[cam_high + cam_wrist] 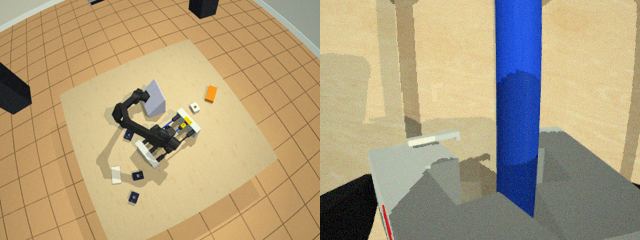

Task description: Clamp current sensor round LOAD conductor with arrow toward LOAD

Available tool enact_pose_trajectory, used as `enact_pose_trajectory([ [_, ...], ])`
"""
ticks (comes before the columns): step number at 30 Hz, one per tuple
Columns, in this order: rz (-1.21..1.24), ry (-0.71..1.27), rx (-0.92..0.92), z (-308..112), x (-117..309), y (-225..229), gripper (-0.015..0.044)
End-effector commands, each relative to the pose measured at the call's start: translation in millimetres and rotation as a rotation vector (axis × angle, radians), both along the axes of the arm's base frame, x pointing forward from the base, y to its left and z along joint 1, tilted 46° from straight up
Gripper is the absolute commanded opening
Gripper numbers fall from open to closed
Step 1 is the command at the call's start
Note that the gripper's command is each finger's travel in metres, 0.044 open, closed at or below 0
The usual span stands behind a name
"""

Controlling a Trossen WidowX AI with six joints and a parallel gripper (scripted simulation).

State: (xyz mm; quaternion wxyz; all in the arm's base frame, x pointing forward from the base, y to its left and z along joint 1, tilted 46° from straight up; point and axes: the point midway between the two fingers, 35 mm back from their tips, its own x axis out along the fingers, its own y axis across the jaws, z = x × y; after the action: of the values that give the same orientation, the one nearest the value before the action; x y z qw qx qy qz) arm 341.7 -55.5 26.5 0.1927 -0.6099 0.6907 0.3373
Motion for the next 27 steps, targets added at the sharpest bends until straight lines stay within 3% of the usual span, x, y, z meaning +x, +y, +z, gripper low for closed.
enact_pose_trajectory([
  [1, 0.001, 0.007, 0.0, 0.5, -1.1, 0.4, 0.0101],
  [5, 0.001, 0.007, 0.0, 0.5, -1.1, 0.4, 0.0],
  [27, 0.001, 0.007, 0.0, 0.5, -1.1, 0.4, 0.0],
])
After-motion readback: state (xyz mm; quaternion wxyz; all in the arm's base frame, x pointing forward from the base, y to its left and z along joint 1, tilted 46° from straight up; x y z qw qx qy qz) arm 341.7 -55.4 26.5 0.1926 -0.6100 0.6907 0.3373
